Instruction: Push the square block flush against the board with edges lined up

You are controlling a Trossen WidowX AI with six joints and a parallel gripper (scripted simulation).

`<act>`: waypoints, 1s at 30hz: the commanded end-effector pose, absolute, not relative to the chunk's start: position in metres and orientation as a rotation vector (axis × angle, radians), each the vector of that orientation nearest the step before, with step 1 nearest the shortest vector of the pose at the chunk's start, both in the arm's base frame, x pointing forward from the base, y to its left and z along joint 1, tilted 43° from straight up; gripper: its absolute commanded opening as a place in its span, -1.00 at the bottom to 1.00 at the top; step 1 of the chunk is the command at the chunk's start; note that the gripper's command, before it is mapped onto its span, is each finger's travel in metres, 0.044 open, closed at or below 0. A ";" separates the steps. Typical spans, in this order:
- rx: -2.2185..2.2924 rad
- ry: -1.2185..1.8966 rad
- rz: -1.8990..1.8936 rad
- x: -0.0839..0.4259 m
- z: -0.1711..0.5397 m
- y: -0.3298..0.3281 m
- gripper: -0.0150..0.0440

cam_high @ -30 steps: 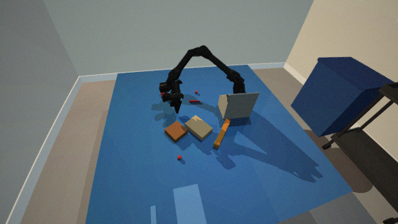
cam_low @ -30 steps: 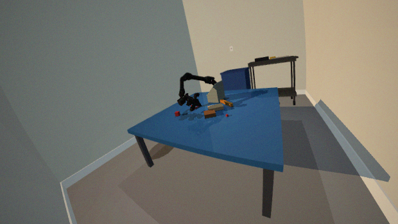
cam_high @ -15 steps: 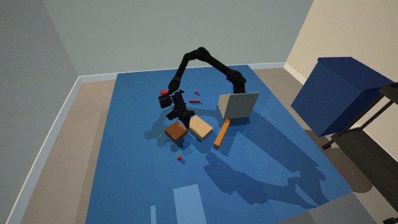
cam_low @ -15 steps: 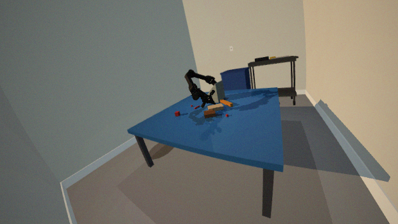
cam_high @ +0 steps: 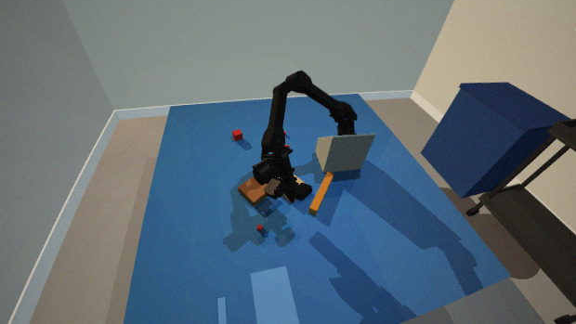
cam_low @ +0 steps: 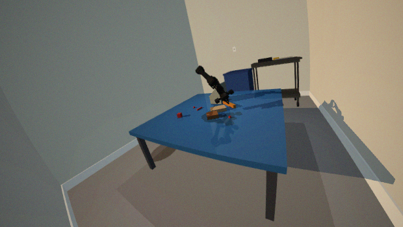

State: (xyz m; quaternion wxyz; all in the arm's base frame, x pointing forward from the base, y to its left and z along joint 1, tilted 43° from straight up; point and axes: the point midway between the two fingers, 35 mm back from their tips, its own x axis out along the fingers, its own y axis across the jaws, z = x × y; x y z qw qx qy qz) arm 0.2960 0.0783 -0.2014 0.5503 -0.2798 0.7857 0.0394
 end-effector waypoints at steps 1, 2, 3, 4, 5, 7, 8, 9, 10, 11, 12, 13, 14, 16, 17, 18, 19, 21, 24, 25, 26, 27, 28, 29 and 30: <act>-0.794 1.845 0.054 0.275 -0.214 0.087 -0.49; -0.830 1.834 0.044 0.271 -0.217 0.089 -0.49; -0.866 1.822 0.034 0.267 -0.220 0.092 -0.49; -0.902 1.809 0.025 0.262 -0.222 0.094 -0.49; -0.939 1.794 0.016 0.258 -0.225 0.096 -0.49; -1.011 1.761 -0.002 0.249 -0.229 0.100 -0.49; -1.045 1.742 -0.011 0.245 -0.231 0.102 -0.49; -1.073 1.726 -0.019 0.242 -0.233 0.103 -0.49; -1.089 1.716 -0.023 0.240 -0.234 0.104 -0.49; -1.095 1.712 -0.024 0.239 -0.235 0.104 -0.49; -1.095 1.712 -0.024 0.239 -0.235 0.104 -0.49; -1.095 1.712 -0.024 0.239 -0.235 0.104 -0.49; -1.095 1.712 -0.024 0.239 -0.237 0.102 -0.49; -1.095 1.712 -0.025 0.240 -0.256 0.085 -0.49; -1.096 1.712 -0.026 0.239 -0.267 0.075 -0.49; -1.097 1.712 -0.027 0.238 -0.273 0.068 -0.49; -1.097 1.712 -0.028 0.238 -0.275 0.066 -0.49; -1.097 1.712 -0.028 0.238 -0.275 0.066 -0.49; -1.097 1.712 -0.028 0.238 -0.275 0.066 -0.49; -1.097 1.712 -0.028 0.237 -0.275 0.066 -0.49; -1.097 1.712 -0.028 0.237 -0.275 0.066 -0.49; -1.097 1.713 -0.028 0.237 -0.275 0.065 -0.49; -1.097 1.713 -0.028 0.236 -0.275 0.065 -0.49; -1.097 1.713 -0.028 0.236 -0.274 0.065 -0.49; -1.097 1.713 -0.028 0.235 -0.274 0.065 -0.49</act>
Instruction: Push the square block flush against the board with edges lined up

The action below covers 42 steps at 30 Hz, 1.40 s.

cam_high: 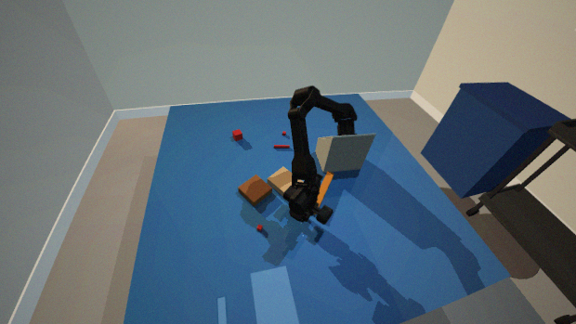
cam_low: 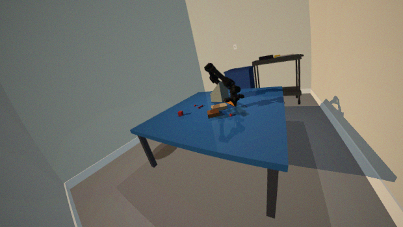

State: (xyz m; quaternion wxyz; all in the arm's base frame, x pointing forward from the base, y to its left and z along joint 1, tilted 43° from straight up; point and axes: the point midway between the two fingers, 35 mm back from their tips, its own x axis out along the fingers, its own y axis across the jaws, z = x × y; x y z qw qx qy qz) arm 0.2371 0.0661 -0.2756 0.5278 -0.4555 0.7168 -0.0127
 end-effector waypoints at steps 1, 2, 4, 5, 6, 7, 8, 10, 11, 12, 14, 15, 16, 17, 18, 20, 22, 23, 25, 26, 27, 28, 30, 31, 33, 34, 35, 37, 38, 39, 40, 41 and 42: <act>-1.097 1.713 -0.028 0.235 -0.274 0.064 -0.49; -1.097 1.713 -0.028 0.234 -0.274 0.064 -0.49; -1.097 1.713 -0.027 0.233 -0.273 0.063 -0.49; -1.097 1.713 -0.027 0.233 -0.273 0.063 -0.49; -1.097 1.713 -0.027 0.232 -0.273 0.063 -0.49; -1.097 1.713 -0.027 0.232 -0.273 0.063 -0.49; -1.097 1.713 -0.027 0.231 -0.272 0.062 -0.49; -1.097 1.713 -0.027 0.230 -0.272 0.062 -0.49; -1.097 1.713 -0.027 0.230 -0.272 0.061 -0.49; -1.097 1.713 -0.027 0.229 -0.271 0.061 -0.49; -1.097 1.713 -0.027 0.228 -0.271 0.061 -0.49; -1.097 1.713 -0.027 0.228 -0.271 0.060 -0.49; -1.097 1.713 -0.027 0.227 -0.270 0.060 -0.49; -1.097 1.713 -0.027 0.227 -0.270 0.060 -0.49; -1.097 1.713 -0.027 0.226 -0.270 0.059 -0.49; -1.097 1.713 -0.027 0.225 -0.270 0.059 -0.49; -1.097 1.713 -0.027 0.224 -0.269 0.058 -0.49; -1.098 1.714 -0.027 0.224 -0.269 0.058 -0.49; -1.098 1.714 -0.027 0.223 -0.268 0.057 -0.49; -1.098 1.714 -0.027 0.222 -0.268 0.057 -0.49; -1.098 1.714 -0.027 0.222 -0.268 0.057 -0.49; -1.098 1.714 -0.027 0.221 -0.267 0.056 -0.49; -1.098 1.714 -0.027 0.220 -0.267 0.056 -0.49; -1.098 1.714 -0.027 0.220 -0.267 0.056 -0.49; -1.098 1.714 -0.027 0.219 -0.266 0.055 -0.49; -1.098 1.714 -0.027 0.218 -0.266 0.055 -0.49; -1.098 1.714 -0.027 0.218 -0.266 0.054 -0.49; -1.098 1.714 -0.027 0.217 -0.265 0.054 -0.49; -1.098 1.714 -0.027 0.216 -0.265 0.053 -0.49; -1.098 1.714 -0.027 0.216 -0.265 0.053 -0.49; -1.098 1.714 -0.027 0.215 -0.264 0.053 -0.49; -1.098 1.714 -0.027 0.215 -0.264 0.053 -0.49; -1.098 1.714 -0.027 0.214 -0.264 0.052 -0.49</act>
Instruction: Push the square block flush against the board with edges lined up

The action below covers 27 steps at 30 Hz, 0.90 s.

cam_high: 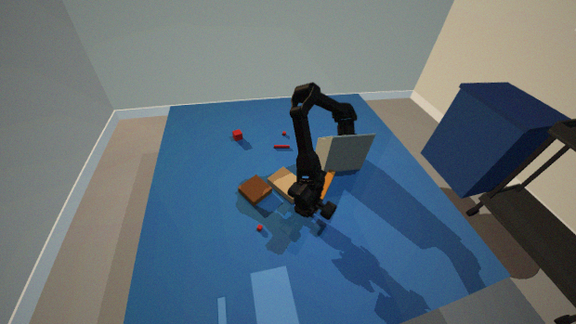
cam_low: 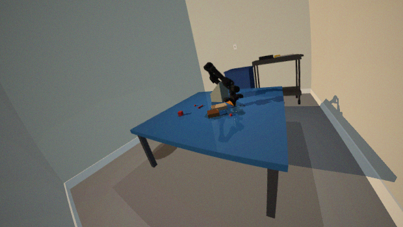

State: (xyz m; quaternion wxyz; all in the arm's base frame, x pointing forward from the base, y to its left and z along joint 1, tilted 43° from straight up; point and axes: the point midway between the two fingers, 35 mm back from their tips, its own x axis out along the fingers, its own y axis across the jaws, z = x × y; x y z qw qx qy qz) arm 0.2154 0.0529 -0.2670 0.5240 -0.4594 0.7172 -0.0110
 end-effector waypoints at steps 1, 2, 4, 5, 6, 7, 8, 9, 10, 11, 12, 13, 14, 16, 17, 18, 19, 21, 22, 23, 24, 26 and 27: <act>-1.098 1.714 -0.027 0.214 -0.264 0.052 -0.49; -1.098 1.714 -0.027 0.213 -0.263 0.052 -0.49; -1.098 1.714 -0.027 0.212 -0.263 0.051 -0.49; -1.098 1.714 -0.027 0.212 -0.262 0.051 -0.49; -1.098 1.714 -0.027 0.211 -0.262 0.050 -0.49; -1.098 1.715 -0.027 0.211 -0.262 0.050 -0.49; -1.098 1.715 -0.027 0.210 -0.262 0.050 -0.49; -1.098 1.715 -0.027 0.210 -0.261 0.049 -0.49; -1.098 1.715 -0.027 0.209 -0.261 0.049 -0.49; -1.098 1.715 -0.027 0.209 -0.261 0.049 -0.49; -1.098 1.715 -0.027 0.208 -0.261 0.049 -0.49; -1.098 1.715 -0.027 0.208 -0.260 0.048 -0.49; -1.098 1.715 -0.027 0.207 -0.260 0.048 -0.49; -1.098 1.715 -0.027 0.206 -0.259 0.047 -0.49; -1.098 1.715 -0.027 0.205 -0.259 0.047 -0.49; -1.098 1.715 -0.027 0.205 -0.259 0.047 -0.49; -1.098 1.715 -0.027 0.204 -0.259 0.046 -0.49; -1.098 1.715 -0.027 0.203 -0.258 0.046 -0.49; -1.099 1.715 -0.027 0.203 -0.258 0.045 -0.49; -1.099 1.715 -0.027 0.202 -0.257 0.045 -0.49; -1.099 1.715 -0.027 0.202 -0.257 0.045 -0.49; -1.099 1.715 -0.027 0.201 -0.256 0.044 -0.49; -1.099 1.715 -0.027 0.200 -0.256 0.044 -0.49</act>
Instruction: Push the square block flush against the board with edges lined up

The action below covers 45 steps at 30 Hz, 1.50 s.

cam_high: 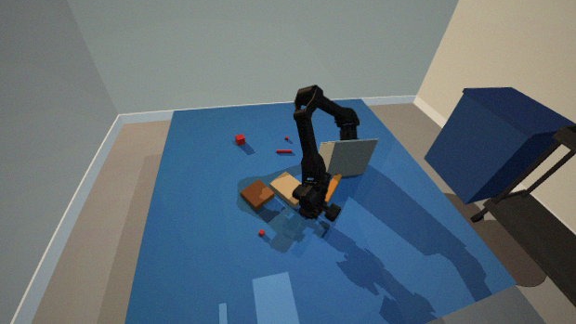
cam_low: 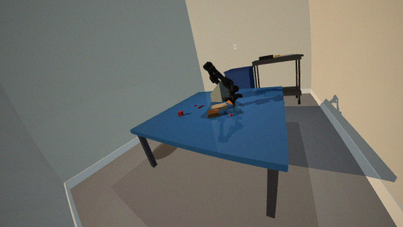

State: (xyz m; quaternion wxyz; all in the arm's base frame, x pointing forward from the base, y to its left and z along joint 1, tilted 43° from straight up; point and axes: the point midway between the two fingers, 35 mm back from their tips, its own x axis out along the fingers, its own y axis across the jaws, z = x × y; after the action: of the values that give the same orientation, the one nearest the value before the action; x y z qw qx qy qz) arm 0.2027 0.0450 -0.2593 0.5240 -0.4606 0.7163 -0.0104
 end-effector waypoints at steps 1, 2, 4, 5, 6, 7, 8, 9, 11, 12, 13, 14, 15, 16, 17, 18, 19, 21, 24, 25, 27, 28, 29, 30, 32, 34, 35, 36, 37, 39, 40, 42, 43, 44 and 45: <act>-1.099 1.715 -0.027 0.200 -0.256 0.044 -0.49; -1.099 1.715 -0.027 0.199 -0.256 0.043 -0.49; -1.099 1.716 -0.027 0.198 -0.255 0.043 -0.49; -1.099 1.716 -0.027 0.198 -0.255 0.042 -0.49; -1.099 1.716 -0.027 0.197 -0.254 0.042 -0.49; -1.099 1.716 -0.027 0.197 -0.254 0.042 -0.49; -1.099 1.716 -0.027 0.196 -0.254 0.041 -0.49; -1.099 1.716 -0.027 0.196 -0.254 0.041 -0.49; -1.099 1.716 -0.027 0.195 -0.253 0.040 -0.49; -1.099 1.716 -0.027 0.194 -0.253 0.040 -0.49; -1.099 1.716 -0.027 0.194 -0.252 0.040 -0.49; -1.099 1.716 -0.027 0.193 -0.252 0.039 -0.49; -1.099 1.716 -0.027 0.193 -0.252 0.039 -0.49; -1.099 1.716 -0.027 0.192 -0.251 0.039 -0.49; -1.099 1.716 -0.027 0.192 -0.251 0.038 -0.49; -1.099 1.716 -0.027 0.191 -0.251 0.038 -0.49; -1.099 1.716 -0.027 0.191 -0.250 0.038 -0.49; -1.099 1.716 -0.027 0.189 -0.250 0.037 -0.49; -1.099 1.716 -0.027 0.188 -0.249 0.036 -0.49; -1.099 1.716 -0.027 0.187 -0.249 0.036 -0.49; -1.099 1.717 -0.027 0.186 -0.248 0.035 -0.49; -1.099 1.717 -0.027 0.186 -0.248 0.035 -0.49; -1.099 1.717 -0.027 0.185 -0.247 0.035 -0.49; -1.099 1.717 -0.027 0.185 -0.247 0.034 -0.49; -1.100 1.717 -0.027 0.184 -0.246 0.034 -0.49; -1.100 1.717 -0.027 0.183 -0.246 0.033 -0.49; -1.100 1.717 -0.027 0.182 -0.245 0.033 -0.49; -1.100 1.717 -0.027 0.182 -0.245 0.032 -0.49; -1.100 1.717 -0.027 0.181 -0.245 0.032 -0.49; -1.100 1.717 -0.027 0.180 -0.244 0.031 -0.49; -1.100 1.717 -0.027 0.180 -0.244 0.031 -0.49; -1.100 1.717 -0.027 0.179 -0.243 0.030 -0.49; -1.100 1.717 -0.027 0.178 -0.243 0.030 -0.49; -1.100 1.717 -0.027 0.178 -0.242 0.030 -0.49; -1.100 1.717 -0.027 0.177 -0.242 0.029 -0.49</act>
State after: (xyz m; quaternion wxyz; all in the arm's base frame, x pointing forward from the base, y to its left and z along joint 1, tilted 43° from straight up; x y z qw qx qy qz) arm 0.1808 0.0313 -0.2452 0.5246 -0.4608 0.7158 -0.0107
